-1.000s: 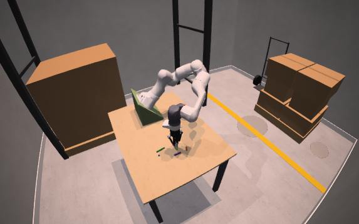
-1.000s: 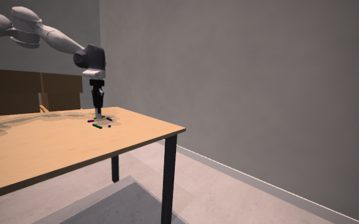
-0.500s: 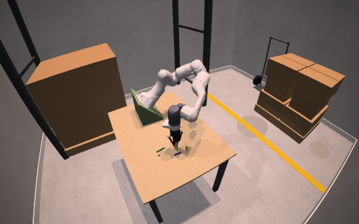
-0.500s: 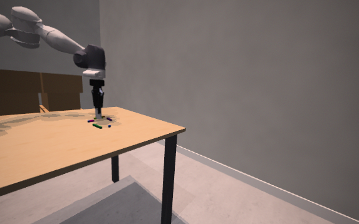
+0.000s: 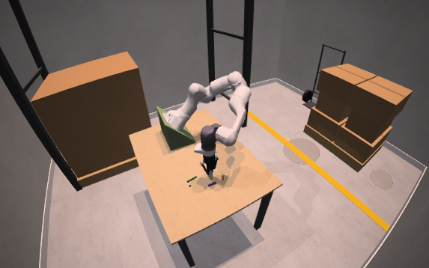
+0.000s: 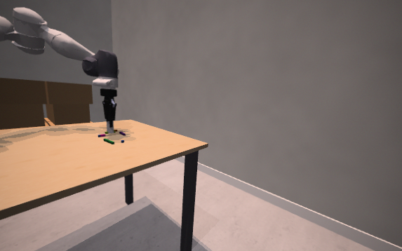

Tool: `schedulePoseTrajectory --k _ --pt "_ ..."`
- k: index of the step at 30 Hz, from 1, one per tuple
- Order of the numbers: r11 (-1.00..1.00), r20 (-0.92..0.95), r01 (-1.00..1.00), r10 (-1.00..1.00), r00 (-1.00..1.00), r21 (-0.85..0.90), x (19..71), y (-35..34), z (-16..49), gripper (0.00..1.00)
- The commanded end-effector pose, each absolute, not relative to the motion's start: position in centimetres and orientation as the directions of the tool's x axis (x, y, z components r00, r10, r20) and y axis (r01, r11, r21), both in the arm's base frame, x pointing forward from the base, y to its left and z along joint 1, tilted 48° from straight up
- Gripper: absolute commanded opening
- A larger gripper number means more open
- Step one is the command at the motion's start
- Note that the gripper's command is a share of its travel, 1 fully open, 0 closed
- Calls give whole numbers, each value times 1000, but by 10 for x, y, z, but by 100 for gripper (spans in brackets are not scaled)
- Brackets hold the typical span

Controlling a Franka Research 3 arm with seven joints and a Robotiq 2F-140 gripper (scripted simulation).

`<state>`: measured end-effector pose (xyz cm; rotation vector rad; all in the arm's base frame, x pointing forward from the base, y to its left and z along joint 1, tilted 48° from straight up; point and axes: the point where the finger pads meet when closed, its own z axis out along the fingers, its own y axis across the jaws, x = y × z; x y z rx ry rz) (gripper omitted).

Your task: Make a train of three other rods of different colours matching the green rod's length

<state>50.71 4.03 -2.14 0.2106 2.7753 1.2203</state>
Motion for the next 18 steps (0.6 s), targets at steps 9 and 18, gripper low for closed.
schedulePoseTrajectory --k 9,18 --pt "673 -48 75 162 -986 736 509 40 -22 3" --pt "673 -49 74 162 -986 736 509 40 -22 3"
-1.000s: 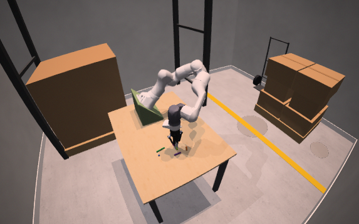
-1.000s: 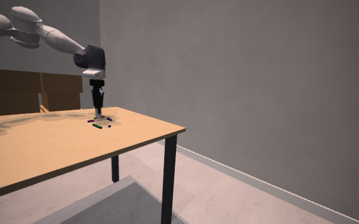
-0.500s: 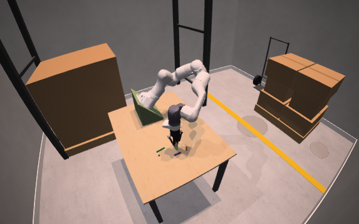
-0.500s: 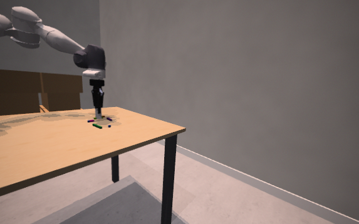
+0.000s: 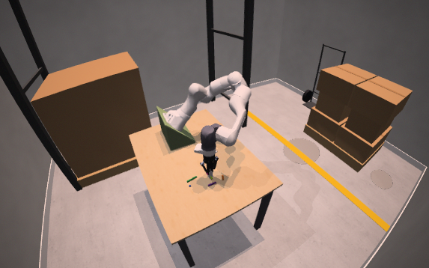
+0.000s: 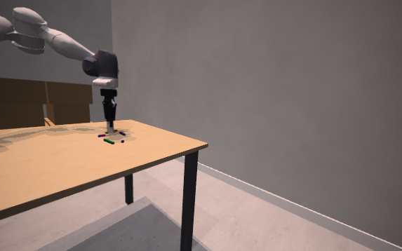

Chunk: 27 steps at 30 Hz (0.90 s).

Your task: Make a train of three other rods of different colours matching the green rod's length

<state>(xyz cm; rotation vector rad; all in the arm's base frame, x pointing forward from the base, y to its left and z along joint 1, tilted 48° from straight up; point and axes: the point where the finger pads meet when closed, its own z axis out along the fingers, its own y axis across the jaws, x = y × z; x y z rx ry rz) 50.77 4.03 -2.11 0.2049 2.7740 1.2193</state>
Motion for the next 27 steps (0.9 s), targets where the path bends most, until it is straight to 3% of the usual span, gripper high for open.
schedulePoseTrajectory --k 1,27 --pt "673 -49 74 162 -986 736 509 40 -22 3" --pt "673 -49 74 162 -986 736 510 43 -25 3"
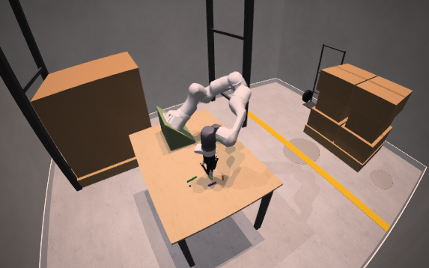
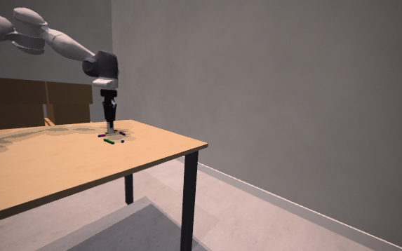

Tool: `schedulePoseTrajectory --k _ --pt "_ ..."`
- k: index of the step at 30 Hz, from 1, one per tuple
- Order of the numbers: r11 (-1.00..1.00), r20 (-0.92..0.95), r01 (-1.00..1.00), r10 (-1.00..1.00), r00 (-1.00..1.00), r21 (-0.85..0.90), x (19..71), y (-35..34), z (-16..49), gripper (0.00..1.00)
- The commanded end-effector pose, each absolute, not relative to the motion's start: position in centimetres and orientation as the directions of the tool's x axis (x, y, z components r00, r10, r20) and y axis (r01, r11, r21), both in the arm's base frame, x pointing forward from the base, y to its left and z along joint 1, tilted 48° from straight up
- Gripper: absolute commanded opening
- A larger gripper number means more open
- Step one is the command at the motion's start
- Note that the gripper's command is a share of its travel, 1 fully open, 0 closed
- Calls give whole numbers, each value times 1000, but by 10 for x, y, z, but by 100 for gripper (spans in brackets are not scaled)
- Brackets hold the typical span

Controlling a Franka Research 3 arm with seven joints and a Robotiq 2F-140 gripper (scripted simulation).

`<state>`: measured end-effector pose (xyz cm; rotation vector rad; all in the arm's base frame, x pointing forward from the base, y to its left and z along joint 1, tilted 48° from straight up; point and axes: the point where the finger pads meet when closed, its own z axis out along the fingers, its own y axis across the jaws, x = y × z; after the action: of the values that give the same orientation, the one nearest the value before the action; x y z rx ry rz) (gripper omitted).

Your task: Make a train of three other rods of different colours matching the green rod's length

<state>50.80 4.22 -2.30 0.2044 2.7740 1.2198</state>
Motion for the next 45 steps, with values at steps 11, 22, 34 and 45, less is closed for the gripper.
schedulePoseTrajectory --k 11,22,34,45 --pt "673 -49 74 162 -986 736 511 48 -30 3" --pt "673 -49 74 162 -986 736 511 49 -30 3" --pt "673 -49 74 162 -986 736 511 49 -30 3" --pt "673 -49 74 162 -986 736 511 49 -30 3"
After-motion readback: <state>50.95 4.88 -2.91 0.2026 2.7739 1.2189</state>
